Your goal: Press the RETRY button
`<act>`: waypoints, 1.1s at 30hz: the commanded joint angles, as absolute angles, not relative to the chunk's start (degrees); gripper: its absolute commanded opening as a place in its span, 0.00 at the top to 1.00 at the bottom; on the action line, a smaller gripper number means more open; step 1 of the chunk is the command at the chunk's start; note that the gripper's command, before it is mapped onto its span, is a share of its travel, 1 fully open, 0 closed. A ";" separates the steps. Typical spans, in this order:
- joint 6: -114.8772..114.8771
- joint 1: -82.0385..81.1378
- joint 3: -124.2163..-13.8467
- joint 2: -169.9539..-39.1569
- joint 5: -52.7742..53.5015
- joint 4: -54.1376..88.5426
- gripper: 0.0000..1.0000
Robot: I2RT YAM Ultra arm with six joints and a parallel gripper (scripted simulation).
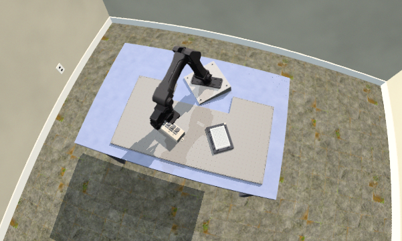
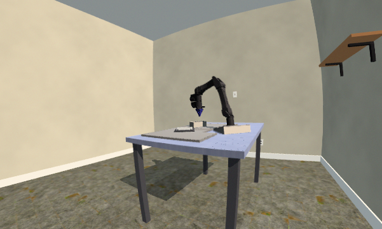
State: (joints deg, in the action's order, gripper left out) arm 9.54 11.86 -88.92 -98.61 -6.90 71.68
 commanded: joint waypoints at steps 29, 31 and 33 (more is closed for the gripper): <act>9.05 12.22 -86.16 -98.89 -6.70 66.73 1.00; 9.05 12.22 -86.16 -98.89 -6.70 66.73 1.00; 9.05 12.22 -86.16 -98.89 -6.70 66.73 1.00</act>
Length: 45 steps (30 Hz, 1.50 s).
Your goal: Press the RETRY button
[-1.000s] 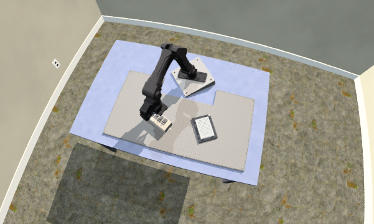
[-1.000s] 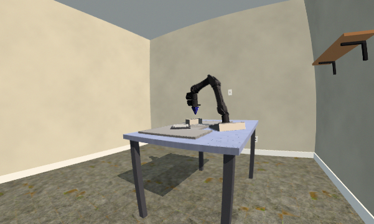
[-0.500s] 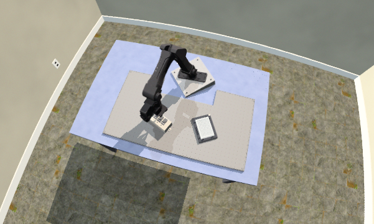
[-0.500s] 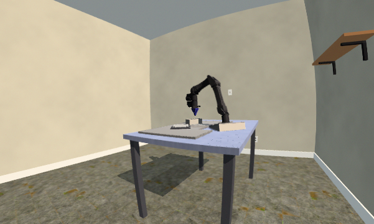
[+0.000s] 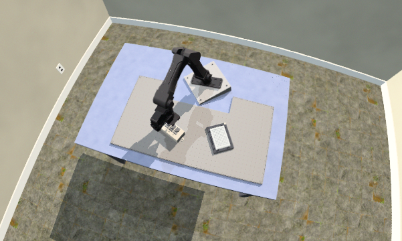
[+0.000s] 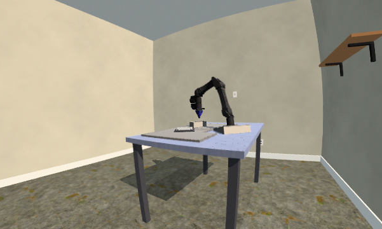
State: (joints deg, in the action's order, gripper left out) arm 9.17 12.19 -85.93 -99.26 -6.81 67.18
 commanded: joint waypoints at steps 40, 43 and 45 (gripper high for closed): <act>9.05 12.22 -86.16 -98.89 -6.70 66.73 1.00; 8.29 13.20 -89.43 -97.01 -6.34 70.21 1.00; 8.00 13.49 -90.99 -96.58 -6.30 72.10 1.00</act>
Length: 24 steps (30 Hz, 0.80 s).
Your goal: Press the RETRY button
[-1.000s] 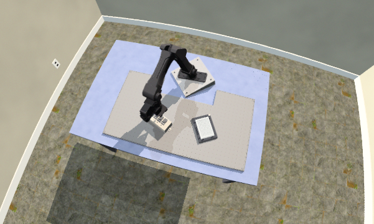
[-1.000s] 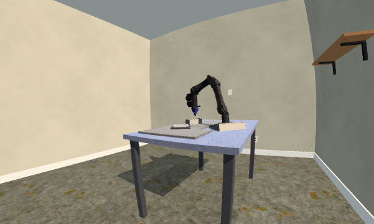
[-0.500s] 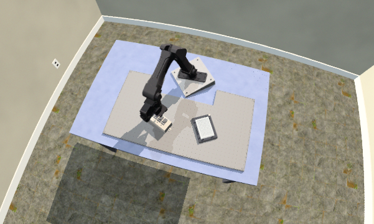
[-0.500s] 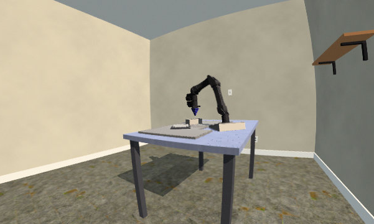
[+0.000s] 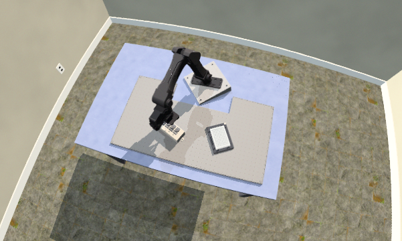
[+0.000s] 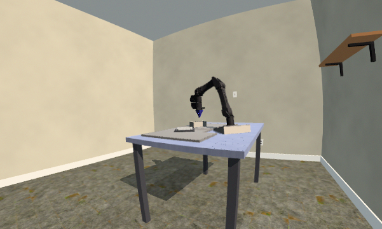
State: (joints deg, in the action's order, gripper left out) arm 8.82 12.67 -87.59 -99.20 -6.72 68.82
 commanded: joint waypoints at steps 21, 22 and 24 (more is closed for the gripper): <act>7.44 13.85 -96.06 -97.55 -6.41 77.78 1.00; 7.44 13.85 -96.06 -97.55 -6.41 77.78 1.00; 7.44 13.85 -96.06 -97.55 -6.41 77.78 1.00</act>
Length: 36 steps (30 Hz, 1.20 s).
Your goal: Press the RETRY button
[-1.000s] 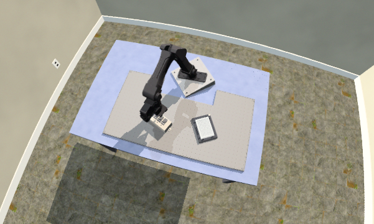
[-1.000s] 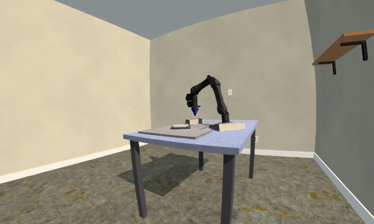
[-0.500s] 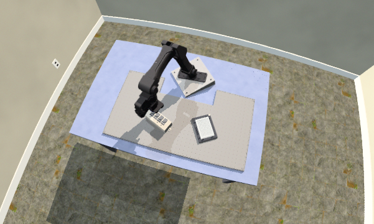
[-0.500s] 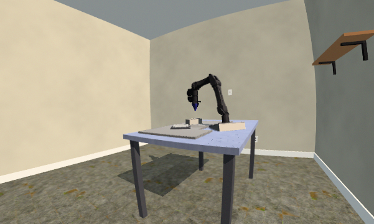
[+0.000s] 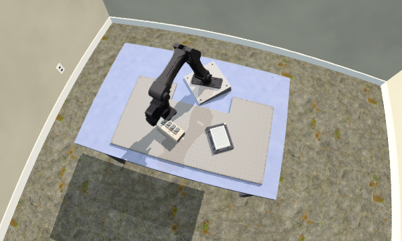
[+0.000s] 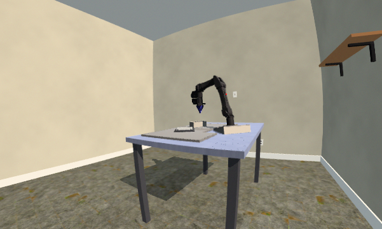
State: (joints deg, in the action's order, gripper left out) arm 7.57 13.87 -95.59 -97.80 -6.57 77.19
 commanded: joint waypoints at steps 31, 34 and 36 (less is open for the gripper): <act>6.70 14.83 -90.09 -98.55 -6.04 72.33 1.00; 6.62 14.80 -89.26 -98.60 -6.03 71.43 1.00; 6.56 14.79 -88.71 -98.64 -6.01 70.84 1.00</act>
